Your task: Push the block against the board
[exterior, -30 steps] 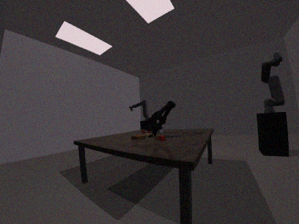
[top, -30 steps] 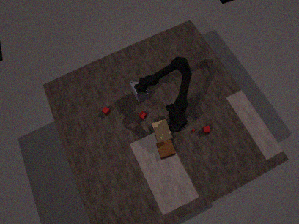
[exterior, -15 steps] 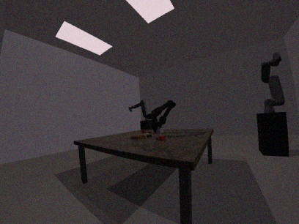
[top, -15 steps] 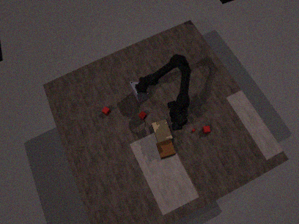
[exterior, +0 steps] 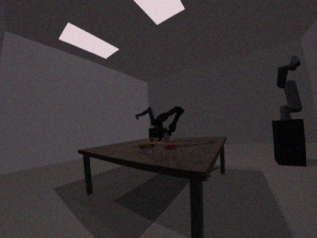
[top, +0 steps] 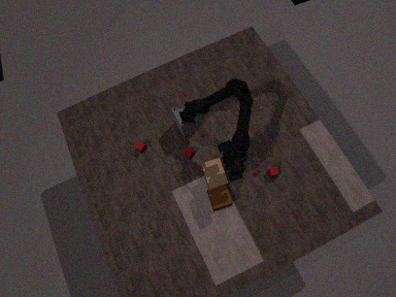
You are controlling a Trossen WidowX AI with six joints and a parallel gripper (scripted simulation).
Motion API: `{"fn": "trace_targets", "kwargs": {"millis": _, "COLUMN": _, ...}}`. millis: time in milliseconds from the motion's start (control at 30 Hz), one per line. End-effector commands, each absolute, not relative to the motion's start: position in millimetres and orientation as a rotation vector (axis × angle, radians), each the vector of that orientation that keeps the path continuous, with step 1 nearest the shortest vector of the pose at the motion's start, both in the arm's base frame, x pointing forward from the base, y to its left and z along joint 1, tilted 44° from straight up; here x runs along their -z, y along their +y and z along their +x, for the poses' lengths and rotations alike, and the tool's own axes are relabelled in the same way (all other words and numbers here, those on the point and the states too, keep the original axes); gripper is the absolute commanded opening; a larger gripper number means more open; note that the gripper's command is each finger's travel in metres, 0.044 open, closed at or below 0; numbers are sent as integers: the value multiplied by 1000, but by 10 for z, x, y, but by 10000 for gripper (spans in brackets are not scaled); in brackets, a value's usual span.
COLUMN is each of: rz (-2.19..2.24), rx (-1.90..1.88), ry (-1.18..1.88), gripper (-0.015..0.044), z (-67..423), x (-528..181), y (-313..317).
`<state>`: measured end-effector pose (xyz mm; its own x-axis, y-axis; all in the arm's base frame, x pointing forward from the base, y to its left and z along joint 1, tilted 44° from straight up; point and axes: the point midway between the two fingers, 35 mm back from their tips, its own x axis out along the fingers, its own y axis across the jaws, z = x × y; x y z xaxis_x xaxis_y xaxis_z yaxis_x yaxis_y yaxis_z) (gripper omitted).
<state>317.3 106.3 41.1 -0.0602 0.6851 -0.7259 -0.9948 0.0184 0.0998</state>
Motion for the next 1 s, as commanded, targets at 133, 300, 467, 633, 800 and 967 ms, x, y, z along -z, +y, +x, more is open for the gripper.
{"fn": "trace_targets", "kwargs": {"millis": 133, "rz": -558, "rx": -1520, "ry": 724, "gripper": 0, "z": 3108, "x": -36, "y": 1401}}
{"fn": "trace_targets", "kwargs": {"millis": 300, "rz": -558, "rx": -1520, "ry": 725, "gripper": 0, "z": 3108, "x": -21, "y": 1384}}
{"fn": "trace_targets", "kwargs": {"millis": 467, "rz": -559, "rx": -1519, "ry": 725, "gripper": 0, "z": 3107, "x": 26, "y": 1335}}
{"fn": "trace_targets", "kwargs": {"millis": 633, "rz": -560, "rx": -1519, "ry": 726, "gripper": 0, "z": 3104, "x": 75, "y": 1283}}
{"fn": "trace_targets", "kwargs": {"millis": 800, "rz": -560, "rx": -1519, "ry": 726, "gripper": 0, "z": 3099, "x": 124, "y": 1231}}
{"fn": "trace_targets", "kwargs": {"millis": 967, "rz": -560, "rx": -1519, "ry": 726, "gripper": 0, "z": 3093, "x": 172, "y": 1179}}
